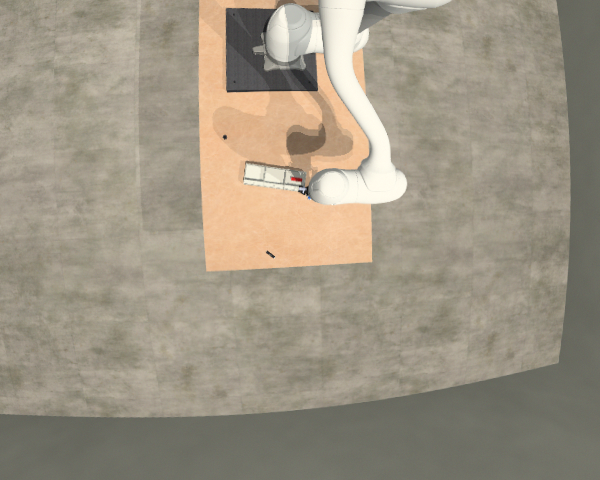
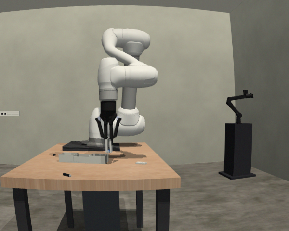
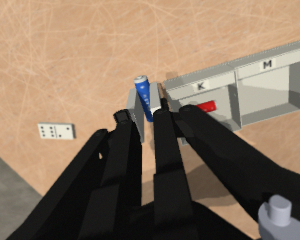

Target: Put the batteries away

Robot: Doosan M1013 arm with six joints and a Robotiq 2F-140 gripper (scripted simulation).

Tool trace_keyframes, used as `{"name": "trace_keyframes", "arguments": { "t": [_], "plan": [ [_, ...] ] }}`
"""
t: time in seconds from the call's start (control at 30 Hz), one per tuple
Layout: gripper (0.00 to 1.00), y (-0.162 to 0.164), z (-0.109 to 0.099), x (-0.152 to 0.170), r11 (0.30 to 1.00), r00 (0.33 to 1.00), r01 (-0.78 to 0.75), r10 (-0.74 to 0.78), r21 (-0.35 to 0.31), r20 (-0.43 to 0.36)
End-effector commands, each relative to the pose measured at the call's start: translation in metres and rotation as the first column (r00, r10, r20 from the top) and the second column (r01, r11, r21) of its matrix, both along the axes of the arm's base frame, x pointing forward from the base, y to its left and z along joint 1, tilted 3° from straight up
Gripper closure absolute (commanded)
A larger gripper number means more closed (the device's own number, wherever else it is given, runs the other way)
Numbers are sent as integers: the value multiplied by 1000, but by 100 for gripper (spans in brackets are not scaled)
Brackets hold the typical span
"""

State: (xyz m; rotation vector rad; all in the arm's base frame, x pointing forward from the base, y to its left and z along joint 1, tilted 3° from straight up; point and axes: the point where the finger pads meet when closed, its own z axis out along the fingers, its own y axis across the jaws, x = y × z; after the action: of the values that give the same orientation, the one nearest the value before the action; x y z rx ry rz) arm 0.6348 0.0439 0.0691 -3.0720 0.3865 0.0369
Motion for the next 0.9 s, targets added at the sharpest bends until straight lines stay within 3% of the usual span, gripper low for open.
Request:
{"name": "trace_keyframes", "arguments": {
  "t": [0.0, 0.37, 0.43, 0.47, 0.87],
  "plan": [
    [85, -13, 1, -17, 990, 990, 143, -143, -2, -5],
    [85, -49, 0, -69, 877, 877, 481, -481, -9, -23],
    [85, -49, 0, -69, 877, 877, 481, -481, -9, -23],
    [85, -49, 0, -69, 827, 826, 563, -563, -13, -27],
    [85, -49, 0, -69, 572, 571, 820, -820, -22, -42]
  ]
}}
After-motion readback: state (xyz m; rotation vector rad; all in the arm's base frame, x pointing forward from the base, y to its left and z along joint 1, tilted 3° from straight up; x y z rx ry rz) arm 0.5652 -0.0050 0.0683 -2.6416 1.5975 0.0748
